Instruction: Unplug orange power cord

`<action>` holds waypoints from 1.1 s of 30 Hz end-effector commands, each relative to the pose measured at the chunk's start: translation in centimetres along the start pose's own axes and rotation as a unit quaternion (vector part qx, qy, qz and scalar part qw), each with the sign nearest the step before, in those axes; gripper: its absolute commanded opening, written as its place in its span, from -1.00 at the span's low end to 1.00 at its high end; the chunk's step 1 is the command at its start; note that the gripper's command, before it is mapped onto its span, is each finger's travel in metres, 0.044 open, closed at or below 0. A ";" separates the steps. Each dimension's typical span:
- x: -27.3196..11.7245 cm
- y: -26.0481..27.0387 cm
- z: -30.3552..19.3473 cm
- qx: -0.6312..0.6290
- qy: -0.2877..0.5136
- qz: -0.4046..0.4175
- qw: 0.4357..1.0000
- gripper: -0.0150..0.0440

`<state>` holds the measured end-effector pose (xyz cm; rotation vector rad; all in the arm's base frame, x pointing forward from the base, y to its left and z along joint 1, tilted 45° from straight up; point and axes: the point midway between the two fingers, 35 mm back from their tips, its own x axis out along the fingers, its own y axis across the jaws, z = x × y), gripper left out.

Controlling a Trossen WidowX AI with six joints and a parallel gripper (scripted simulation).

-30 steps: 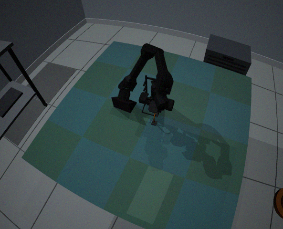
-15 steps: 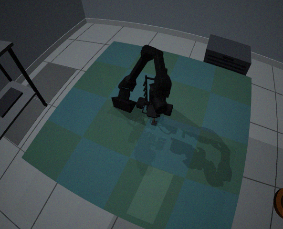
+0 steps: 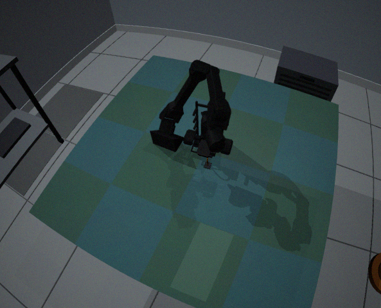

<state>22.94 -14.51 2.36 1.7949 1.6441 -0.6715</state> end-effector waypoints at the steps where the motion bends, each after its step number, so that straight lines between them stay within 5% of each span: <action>1: -0.5 0.1 0.0 0.004 -0.002 0.008 1.000 0.05; 33: -0.5 0.0 -4.4 0.004 -0.001 0.007 1.000 0.05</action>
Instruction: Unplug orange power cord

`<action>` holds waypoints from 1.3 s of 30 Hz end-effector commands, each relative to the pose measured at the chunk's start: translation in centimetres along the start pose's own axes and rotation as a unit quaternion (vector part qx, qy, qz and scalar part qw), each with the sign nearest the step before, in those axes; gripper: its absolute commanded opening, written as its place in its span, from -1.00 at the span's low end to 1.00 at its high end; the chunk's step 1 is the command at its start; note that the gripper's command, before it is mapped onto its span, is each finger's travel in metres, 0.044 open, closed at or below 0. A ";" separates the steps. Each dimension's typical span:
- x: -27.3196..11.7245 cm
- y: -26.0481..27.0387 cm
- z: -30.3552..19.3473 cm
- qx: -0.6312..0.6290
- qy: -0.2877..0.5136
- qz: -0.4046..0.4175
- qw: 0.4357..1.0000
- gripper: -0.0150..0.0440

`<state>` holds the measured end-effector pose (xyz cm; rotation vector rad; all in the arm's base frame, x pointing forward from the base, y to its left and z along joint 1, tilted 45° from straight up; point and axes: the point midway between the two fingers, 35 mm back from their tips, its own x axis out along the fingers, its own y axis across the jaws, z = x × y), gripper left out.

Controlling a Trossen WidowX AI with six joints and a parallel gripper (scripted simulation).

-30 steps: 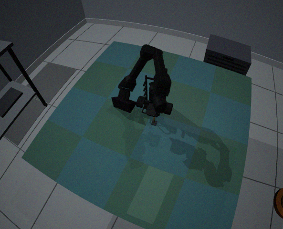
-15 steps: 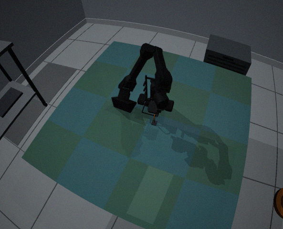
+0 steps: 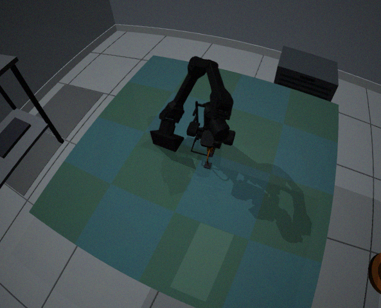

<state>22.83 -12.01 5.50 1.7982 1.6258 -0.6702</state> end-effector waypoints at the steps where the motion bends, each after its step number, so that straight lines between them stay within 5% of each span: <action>1: 0.1 -0.1 -0.5 0.005 0.003 0.001 1.000 0.05; 13: 1.3 -0.1 -0.5 0.005 0.003 0.001 1.000 0.05; 17: 1.0 -0.1 -0.5 0.001 0.002 -0.001 1.000 -0.31; 25: 1.0 -0.1 -0.5 0.001 0.002 -0.001 1.000 -0.49; 39: 0.9 0.1 1.3 0.002 0.001 -0.001 1.000 -0.49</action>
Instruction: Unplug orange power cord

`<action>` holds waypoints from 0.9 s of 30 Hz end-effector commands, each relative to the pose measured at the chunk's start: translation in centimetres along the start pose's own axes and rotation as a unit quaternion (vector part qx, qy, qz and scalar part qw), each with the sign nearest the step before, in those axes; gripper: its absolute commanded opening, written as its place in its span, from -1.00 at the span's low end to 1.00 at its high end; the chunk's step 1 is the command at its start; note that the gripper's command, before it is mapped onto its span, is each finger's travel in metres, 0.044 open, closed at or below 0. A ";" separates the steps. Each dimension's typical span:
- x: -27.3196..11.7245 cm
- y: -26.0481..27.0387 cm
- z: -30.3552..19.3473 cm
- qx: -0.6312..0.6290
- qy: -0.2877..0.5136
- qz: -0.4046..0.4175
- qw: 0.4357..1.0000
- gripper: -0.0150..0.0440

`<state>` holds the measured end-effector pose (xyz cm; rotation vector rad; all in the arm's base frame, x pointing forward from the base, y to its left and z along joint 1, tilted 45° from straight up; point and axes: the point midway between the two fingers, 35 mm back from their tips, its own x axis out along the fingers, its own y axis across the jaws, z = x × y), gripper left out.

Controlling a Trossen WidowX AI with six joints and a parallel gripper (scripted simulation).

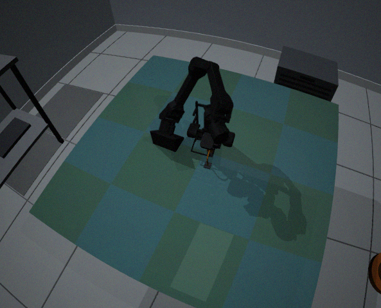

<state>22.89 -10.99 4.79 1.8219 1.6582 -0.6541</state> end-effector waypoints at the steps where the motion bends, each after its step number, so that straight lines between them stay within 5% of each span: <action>1: -0.4 0.2 1.7 -0.003 -0.018 0.004 1.000 -0.49; 27: -1.2 0.1 5.9 -0.002 -0.018 0.005 1.000 -0.49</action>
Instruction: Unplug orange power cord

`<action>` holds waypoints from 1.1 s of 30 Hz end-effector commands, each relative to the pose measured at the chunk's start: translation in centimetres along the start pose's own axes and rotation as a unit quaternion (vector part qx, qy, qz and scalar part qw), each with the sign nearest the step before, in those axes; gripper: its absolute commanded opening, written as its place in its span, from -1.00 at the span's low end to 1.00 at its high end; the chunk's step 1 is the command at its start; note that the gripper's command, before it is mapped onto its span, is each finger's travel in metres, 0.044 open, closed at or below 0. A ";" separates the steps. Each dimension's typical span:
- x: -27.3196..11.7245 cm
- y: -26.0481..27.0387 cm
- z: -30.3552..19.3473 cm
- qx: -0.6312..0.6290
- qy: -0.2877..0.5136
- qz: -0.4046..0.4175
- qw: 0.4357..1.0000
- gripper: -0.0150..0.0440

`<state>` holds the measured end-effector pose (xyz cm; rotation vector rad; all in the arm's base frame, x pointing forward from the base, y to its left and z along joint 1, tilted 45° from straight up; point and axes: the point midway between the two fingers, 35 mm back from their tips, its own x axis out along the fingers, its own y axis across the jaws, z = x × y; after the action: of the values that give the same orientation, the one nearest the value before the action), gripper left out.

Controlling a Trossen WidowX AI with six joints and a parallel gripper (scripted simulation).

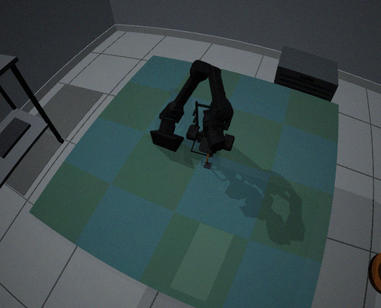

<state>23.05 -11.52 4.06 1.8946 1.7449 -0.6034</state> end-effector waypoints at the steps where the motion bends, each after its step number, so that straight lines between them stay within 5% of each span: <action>1: -1.9 0.1 5.0 -0.017 -0.071 0.015 0.997 -0.49; 4: -2.0 0.0 5.4 -0.017 -0.071 0.015 0.997 -0.49; 10: -0.7 0.1 3.3 -0.020 -0.053 0.001 0.998 0.04; 33: -1.7 0.0 2.3 -0.016 -0.070 0.015 0.997 0.05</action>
<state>22.98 -14.67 2.96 1.8010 1.6250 -0.6696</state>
